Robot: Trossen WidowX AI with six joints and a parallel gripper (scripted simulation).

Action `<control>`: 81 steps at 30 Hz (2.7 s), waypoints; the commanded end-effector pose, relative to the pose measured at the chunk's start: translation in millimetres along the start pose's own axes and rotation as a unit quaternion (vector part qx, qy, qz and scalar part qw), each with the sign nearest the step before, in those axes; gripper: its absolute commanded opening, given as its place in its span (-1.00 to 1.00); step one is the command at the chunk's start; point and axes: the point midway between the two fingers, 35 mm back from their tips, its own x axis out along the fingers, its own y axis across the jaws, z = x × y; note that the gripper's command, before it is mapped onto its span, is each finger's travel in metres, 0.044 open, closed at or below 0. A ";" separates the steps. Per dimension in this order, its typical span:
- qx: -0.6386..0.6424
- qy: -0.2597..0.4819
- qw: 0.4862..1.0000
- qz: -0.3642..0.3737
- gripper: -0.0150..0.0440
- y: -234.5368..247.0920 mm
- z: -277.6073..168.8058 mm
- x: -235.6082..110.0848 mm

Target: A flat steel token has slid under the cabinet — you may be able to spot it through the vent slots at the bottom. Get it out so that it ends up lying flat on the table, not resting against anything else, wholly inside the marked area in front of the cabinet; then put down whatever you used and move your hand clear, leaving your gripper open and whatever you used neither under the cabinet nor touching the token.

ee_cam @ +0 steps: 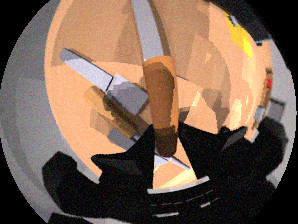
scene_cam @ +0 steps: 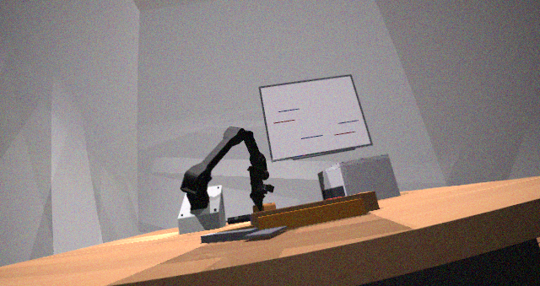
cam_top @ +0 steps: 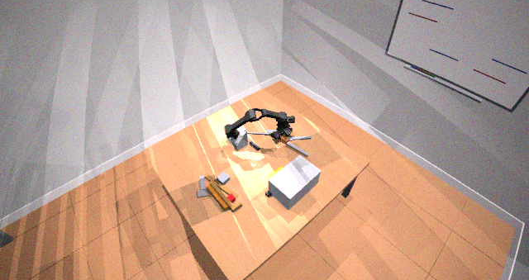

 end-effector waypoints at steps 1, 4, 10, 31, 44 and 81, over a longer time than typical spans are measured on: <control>0.017 -0.007 1.000 0.004 -0.49 2.3 3.1 -3.2; 0.029 -0.007 1.000 0.004 -0.49 2.2 3.1 -3.1; 0.053 -0.007 0.999 0.004 -0.49 2.1 3.1 -3.1; 0.136 -0.006 0.991 0.005 -0.49 1.9 3.1 -3.1; 0.187 -0.006 0.982 0.005 -0.49 1.7 3.1 -3.1; 0.312 -0.006 0.950 0.006 -0.49 -2.0 6.8 -3.1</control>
